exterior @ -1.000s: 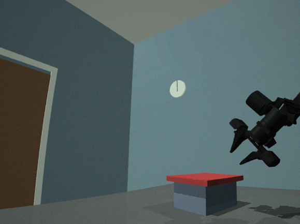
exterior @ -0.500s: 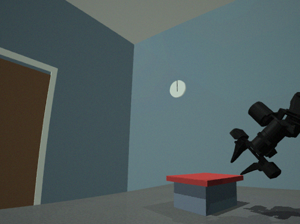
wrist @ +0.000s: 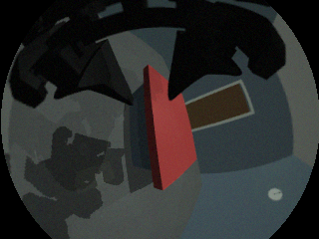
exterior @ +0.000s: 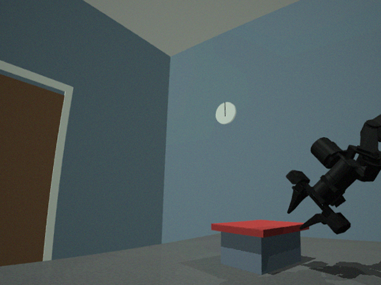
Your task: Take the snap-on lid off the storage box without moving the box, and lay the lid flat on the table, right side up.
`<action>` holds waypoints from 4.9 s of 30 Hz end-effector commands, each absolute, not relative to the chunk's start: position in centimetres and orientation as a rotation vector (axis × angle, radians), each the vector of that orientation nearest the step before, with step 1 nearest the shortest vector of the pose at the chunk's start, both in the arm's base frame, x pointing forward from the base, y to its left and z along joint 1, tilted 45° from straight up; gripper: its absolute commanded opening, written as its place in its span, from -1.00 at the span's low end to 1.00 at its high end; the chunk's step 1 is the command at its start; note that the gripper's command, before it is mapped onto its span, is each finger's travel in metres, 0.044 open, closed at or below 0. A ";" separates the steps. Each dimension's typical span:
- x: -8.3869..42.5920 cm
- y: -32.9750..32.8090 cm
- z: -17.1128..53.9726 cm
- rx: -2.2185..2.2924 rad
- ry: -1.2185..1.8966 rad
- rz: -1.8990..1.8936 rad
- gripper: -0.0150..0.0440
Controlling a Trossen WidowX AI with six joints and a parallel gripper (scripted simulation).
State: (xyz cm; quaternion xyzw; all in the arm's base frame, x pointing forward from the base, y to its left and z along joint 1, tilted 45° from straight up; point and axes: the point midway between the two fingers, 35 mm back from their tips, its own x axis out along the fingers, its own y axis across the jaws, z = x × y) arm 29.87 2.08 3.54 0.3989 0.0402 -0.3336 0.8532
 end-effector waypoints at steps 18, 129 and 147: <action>32.6 0.0 2.6 0.834 0.077 -0.693 0.31; 32.8 0.6 3.5 0.831 0.073 -0.689 -0.49; 32.9 0.6 3.6 0.831 0.073 -0.689 -0.49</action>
